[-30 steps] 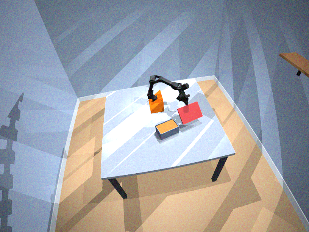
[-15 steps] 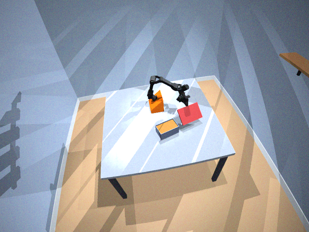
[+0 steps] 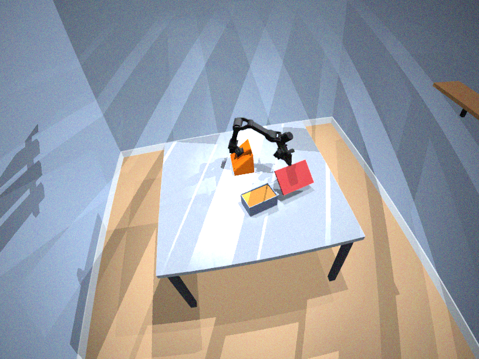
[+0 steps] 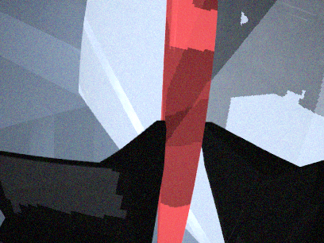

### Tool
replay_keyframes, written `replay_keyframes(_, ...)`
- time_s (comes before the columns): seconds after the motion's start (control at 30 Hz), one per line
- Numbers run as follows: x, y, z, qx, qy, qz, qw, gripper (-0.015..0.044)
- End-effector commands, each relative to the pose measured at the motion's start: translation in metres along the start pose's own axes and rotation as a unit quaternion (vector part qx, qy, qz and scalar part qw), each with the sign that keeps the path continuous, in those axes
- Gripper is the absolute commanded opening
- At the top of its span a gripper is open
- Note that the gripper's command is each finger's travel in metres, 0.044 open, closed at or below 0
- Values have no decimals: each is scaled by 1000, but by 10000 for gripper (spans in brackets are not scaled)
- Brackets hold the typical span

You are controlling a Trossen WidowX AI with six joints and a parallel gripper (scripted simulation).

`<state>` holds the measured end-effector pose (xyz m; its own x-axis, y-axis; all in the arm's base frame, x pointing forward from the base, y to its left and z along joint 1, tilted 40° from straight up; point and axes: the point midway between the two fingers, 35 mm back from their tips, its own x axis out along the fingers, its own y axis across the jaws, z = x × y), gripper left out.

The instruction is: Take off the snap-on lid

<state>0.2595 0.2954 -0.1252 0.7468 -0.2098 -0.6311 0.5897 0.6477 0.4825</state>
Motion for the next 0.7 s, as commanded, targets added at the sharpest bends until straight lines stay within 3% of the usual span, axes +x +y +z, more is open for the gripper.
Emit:
replay_keyframes(0.0, 0, 2, 0, 4, 1, 6, 1000, 0)
replay_keyframes(0.67, 11, -10, 0, 4, 1, 6, 1000, 0)
